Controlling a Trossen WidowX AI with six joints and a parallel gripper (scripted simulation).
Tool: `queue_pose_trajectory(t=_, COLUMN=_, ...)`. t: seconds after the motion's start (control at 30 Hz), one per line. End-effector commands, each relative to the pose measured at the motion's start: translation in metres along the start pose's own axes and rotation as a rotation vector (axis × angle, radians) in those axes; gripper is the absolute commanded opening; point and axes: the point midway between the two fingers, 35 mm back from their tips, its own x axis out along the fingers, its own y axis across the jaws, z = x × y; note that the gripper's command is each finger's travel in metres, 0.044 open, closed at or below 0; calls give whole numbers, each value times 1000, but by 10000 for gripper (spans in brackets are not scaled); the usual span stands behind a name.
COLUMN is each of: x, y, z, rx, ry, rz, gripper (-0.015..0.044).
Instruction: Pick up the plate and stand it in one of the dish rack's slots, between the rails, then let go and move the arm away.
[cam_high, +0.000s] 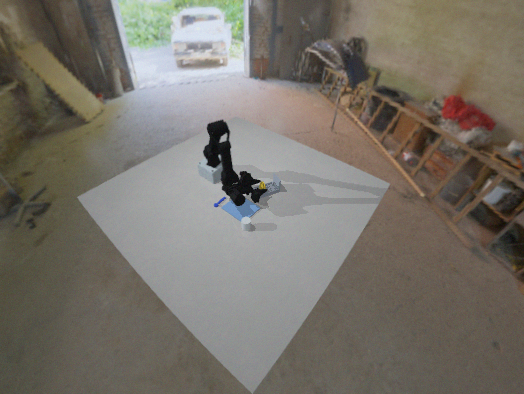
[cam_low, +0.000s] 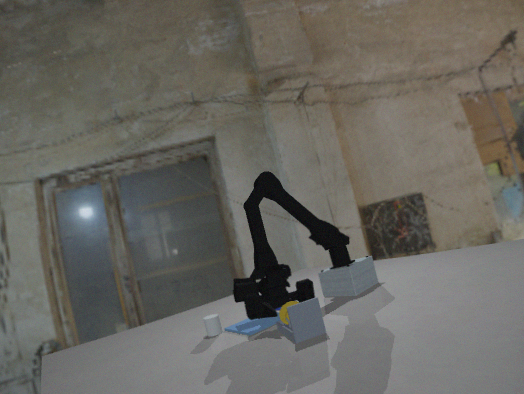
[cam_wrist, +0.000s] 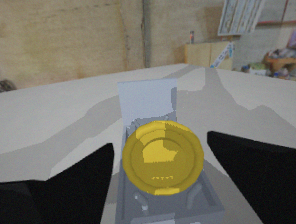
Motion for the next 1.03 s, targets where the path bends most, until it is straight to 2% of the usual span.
queue_pose_trajectory(t=0.0, x=0, y=0, z=0, rx=0, ry=0, rz=0, gripper=400)
queue_pose_trajectory(t=0.17, x=-1, y=-2, z=7, rx=1, ry=-1, rz=1, gripper=400)
queue_pose_trajectory(t=0.5, x=-22, y=-8, z=110, rx=15, ry=-19, rz=17, gripper=400)
queue_pose_trajectory(t=0.77, x=-22, y=-9, z=112, rx=32, ry=-3, rz=17, gripper=400)
queue_pose_trajectory(t=1.0, x=-22, y=-13, z=110, rx=196, ry=163, rz=9, gripper=400)
